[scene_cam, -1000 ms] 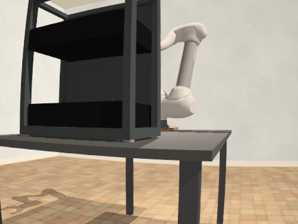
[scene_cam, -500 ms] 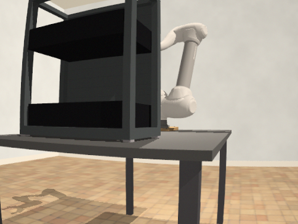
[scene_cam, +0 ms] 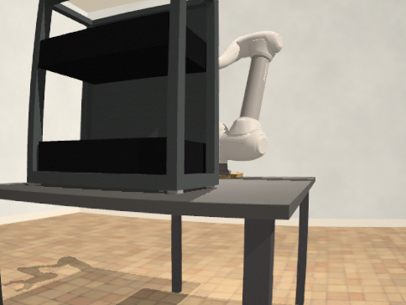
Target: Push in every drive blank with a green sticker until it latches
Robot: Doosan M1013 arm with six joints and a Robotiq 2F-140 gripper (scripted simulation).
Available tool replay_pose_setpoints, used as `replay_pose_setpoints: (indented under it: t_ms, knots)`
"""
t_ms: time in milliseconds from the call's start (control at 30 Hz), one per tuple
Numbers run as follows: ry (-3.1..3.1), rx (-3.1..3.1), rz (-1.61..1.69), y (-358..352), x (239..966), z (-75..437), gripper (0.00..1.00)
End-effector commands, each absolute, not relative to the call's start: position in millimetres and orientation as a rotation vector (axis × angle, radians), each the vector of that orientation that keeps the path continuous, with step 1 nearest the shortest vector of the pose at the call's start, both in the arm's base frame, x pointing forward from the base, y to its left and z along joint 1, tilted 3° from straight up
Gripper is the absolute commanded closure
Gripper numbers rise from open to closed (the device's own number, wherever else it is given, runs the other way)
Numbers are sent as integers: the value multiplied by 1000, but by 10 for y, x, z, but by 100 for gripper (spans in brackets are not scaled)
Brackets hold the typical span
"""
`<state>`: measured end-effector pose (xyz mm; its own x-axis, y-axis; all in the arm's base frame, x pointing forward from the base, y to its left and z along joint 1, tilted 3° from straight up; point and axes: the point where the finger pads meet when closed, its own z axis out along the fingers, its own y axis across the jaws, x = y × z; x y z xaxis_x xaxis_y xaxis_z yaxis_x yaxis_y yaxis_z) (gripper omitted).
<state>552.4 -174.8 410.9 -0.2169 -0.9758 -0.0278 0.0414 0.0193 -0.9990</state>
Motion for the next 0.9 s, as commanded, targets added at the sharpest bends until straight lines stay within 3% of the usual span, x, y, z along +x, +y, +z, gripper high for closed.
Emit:
replay_pose_setpoints:
  t_ms: [0, 867]
  knots:
    - [1350, -1051, -1368, -1749, 5523, 4109, 0]
    - [1349, -1051, -1368, -1679, 5757, 4124, 0]
